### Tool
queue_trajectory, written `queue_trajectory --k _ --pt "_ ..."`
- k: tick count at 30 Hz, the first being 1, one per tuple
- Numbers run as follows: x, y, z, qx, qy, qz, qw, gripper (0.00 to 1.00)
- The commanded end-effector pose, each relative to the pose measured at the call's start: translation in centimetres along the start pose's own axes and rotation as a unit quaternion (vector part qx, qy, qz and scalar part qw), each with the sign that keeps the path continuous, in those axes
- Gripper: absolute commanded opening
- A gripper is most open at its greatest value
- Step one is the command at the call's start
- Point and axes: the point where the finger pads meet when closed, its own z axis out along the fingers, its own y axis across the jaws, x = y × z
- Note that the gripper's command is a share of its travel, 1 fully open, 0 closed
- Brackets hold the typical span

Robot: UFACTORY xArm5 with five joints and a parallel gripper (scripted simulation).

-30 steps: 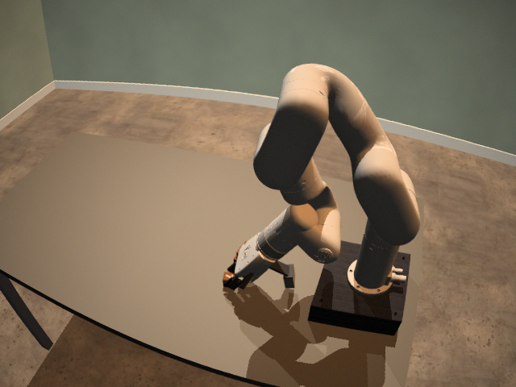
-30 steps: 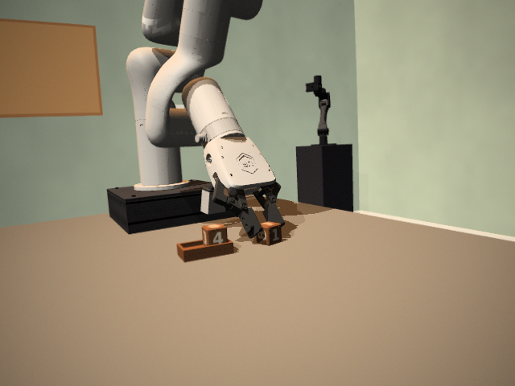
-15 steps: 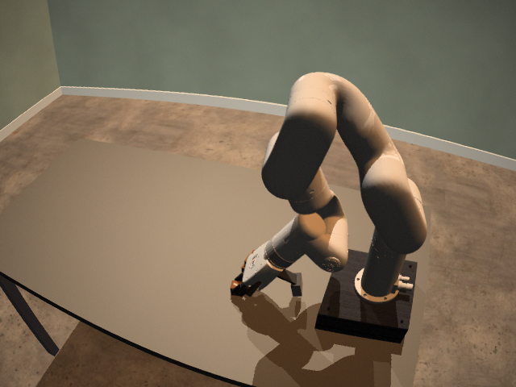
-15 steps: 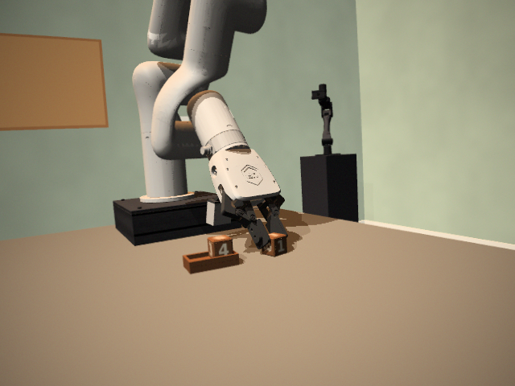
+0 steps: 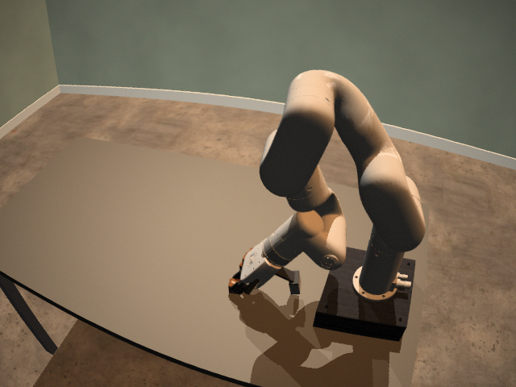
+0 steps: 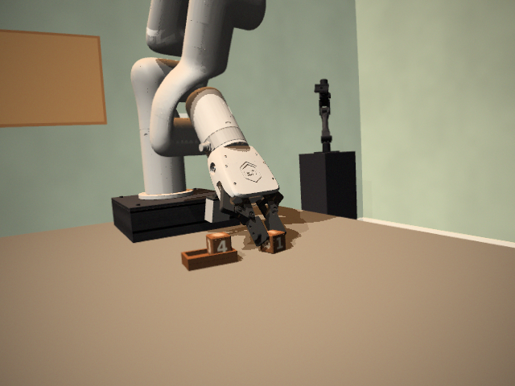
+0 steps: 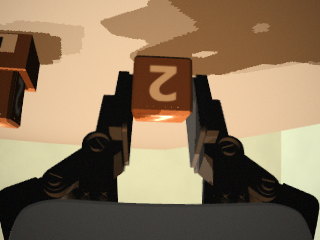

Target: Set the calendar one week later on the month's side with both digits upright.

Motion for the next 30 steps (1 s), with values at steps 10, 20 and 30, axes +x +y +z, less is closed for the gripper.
queue_trajectory --k 10,20,30 --pt "-0.1 0.0 -0.1 0.0 -0.001 0.0 1.0 0.27" --pt "-1.6 0.0 -2.3 0.0 -0.001 0.0 1.0 0.27" --pt "-3.2 0.0 -4.7 0.0 -0.001 0.0 1.0 0.27"
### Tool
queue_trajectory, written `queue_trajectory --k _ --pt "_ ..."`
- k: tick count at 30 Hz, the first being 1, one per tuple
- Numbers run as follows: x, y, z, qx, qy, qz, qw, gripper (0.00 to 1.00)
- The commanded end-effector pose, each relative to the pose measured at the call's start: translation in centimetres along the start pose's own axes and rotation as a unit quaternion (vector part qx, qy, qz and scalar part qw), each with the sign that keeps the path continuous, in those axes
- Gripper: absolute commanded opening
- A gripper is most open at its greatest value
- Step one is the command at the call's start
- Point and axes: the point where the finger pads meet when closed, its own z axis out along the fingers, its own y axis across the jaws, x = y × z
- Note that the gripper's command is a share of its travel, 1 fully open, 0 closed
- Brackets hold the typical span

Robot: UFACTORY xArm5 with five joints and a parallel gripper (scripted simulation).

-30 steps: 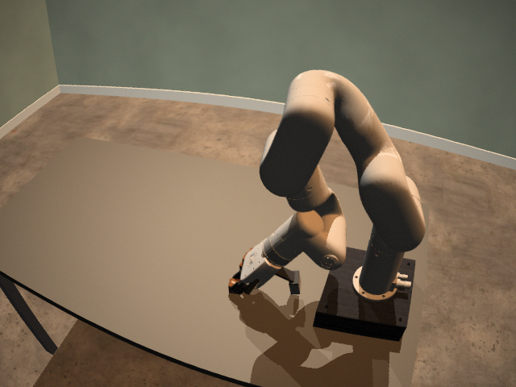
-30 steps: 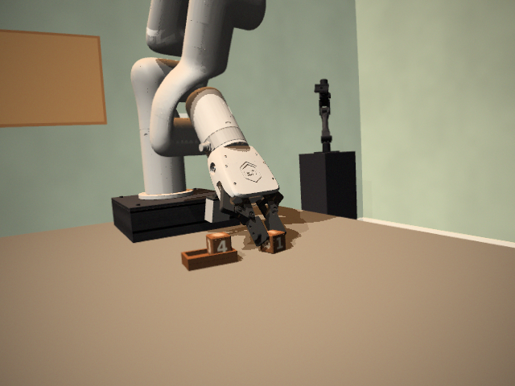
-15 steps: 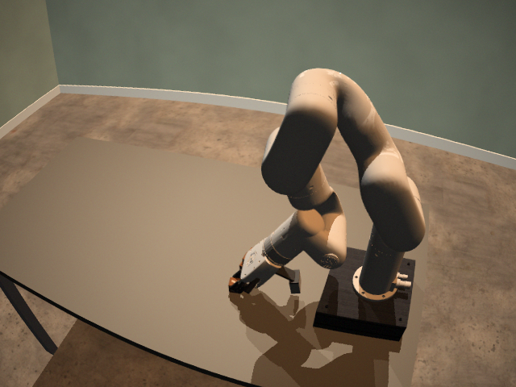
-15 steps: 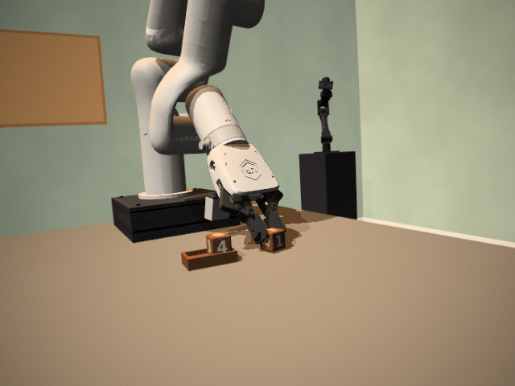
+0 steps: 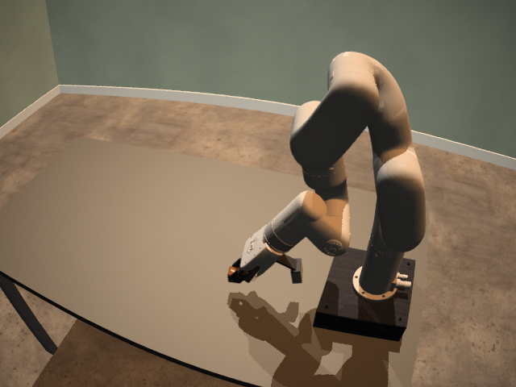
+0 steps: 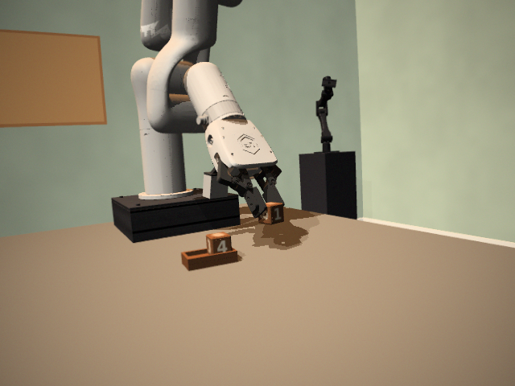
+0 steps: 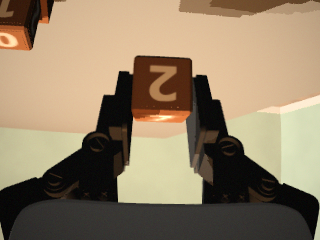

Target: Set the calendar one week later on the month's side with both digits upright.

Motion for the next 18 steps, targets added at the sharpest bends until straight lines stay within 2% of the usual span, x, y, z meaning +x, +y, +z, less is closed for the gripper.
queue_trajectory --k 1,18 --pt "-0.85 0.0 -1.03 0.0 0.001 0.0 1.0 0.27" --pt "-1.27 0.0 -1.62 0.0 0.001 0.0 1.0 0.27"
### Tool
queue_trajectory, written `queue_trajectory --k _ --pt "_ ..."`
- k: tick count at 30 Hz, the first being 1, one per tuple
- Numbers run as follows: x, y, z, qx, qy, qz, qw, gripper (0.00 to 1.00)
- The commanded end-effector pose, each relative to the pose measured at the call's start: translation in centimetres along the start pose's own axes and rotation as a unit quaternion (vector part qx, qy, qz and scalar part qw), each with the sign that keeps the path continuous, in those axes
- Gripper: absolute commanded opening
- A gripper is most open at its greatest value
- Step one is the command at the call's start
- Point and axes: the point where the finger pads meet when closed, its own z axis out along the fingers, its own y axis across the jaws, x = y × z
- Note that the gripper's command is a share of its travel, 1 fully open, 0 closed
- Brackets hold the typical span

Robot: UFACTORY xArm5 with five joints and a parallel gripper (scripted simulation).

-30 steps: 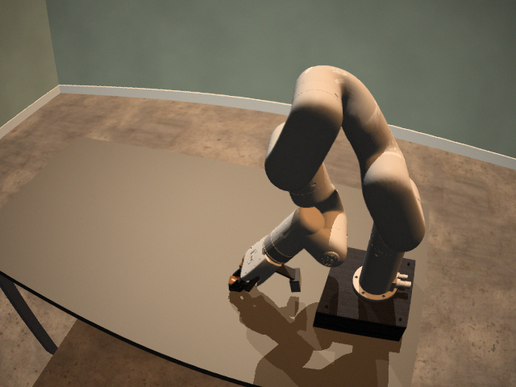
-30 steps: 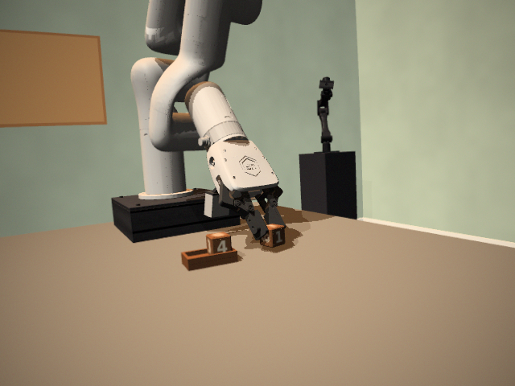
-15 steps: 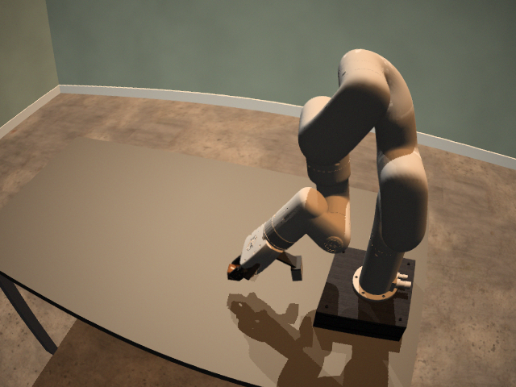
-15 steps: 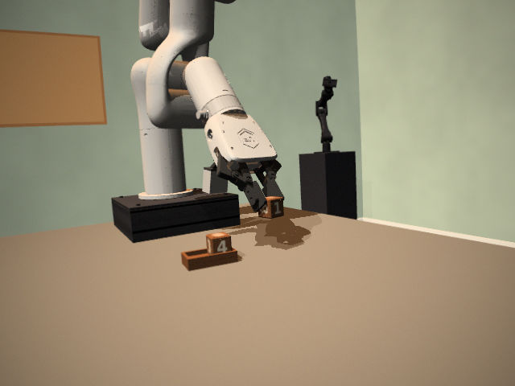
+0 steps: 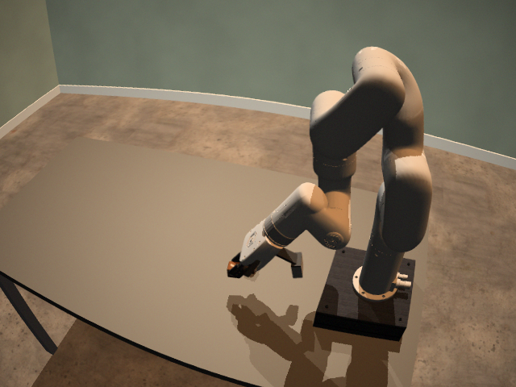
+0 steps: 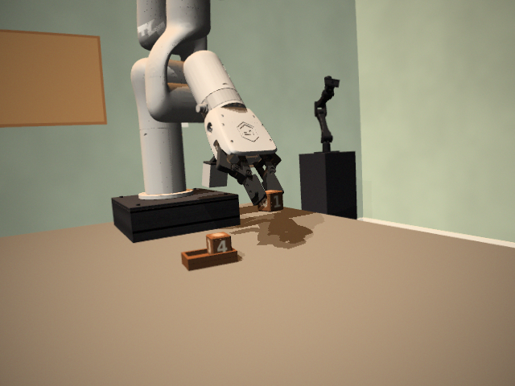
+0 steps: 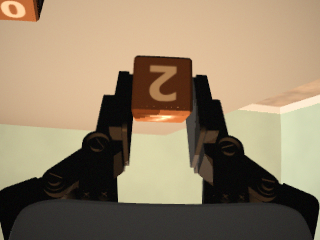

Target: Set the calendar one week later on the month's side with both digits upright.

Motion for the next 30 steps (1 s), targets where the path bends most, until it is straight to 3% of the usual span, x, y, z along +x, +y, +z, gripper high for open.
queue_trajectory --k 1,9,19,26,30 --pt "-0.11 0.0 -0.01 0.0 0.0 0.0 1.0 0.27" --pt "-0.32 0.0 0.06 0.0 0.05 0.0 0.999 0.27" --pt "-0.39 0.01 -0.02 0.0 0.069 0.0 0.998 0.27" --pt "-0.71 0.01 -0.04 0.0 0.124 0.0 0.992 0.27" --pt "-0.75 0.01 -0.08 0.0 0.129 0.0 0.992 0.27"
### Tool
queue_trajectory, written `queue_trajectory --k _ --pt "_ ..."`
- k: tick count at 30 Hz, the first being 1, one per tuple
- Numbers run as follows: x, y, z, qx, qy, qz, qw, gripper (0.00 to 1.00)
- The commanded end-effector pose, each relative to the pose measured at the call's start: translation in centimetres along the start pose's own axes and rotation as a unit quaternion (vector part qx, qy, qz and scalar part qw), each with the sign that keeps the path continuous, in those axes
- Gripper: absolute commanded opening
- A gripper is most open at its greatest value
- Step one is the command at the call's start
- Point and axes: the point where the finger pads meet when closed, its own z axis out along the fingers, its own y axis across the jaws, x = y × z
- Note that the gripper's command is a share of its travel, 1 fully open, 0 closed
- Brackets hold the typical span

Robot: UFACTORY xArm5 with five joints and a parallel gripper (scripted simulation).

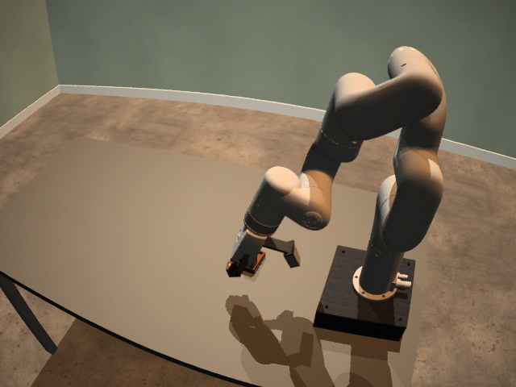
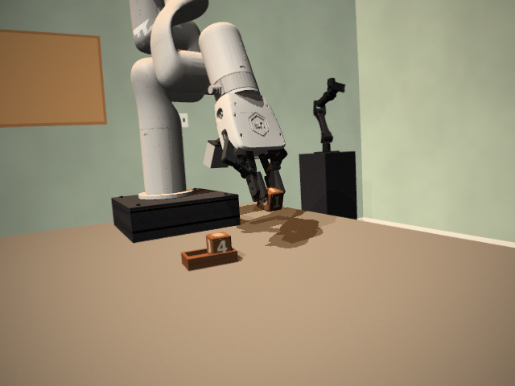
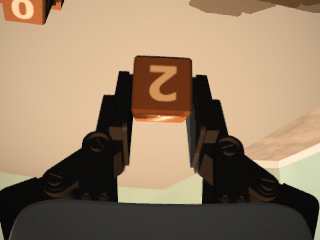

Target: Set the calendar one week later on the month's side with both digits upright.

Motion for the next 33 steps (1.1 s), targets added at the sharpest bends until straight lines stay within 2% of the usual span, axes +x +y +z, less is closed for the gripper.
queue_trajectory --k 1,4,10,16,21,26,30,32,33 --pt "-0.05 0.0 0.04 0.0 0.011 0.0 1.0 0.27" --pt "-0.1 0.0 0.09 0.0 0.019 0.0 1.0 0.27" --pt "-0.36 0.0 0.03 0.0 0.074 0.0 0.997 0.27" --pt "-0.39 0.0 0.03 0.0 0.08 0.0 0.997 0.27" --pt "-0.63 -0.01 0.09 0.0 0.131 0.0 0.991 0.27" --pt "-0.69 -0.02 0.08 0.0 0.147 0.0 0.989 0.27" --pt "-0.89 -0.04 0.17 0.0 0.193 0.0 0.981 0.27" --pt "-0.89 -0.04 0.17 0.0 0.193 0.0 0.981 0.27" --pt "-0.93 -0.04 0.16 0.0 0.201 0.0 0.98 0.27"
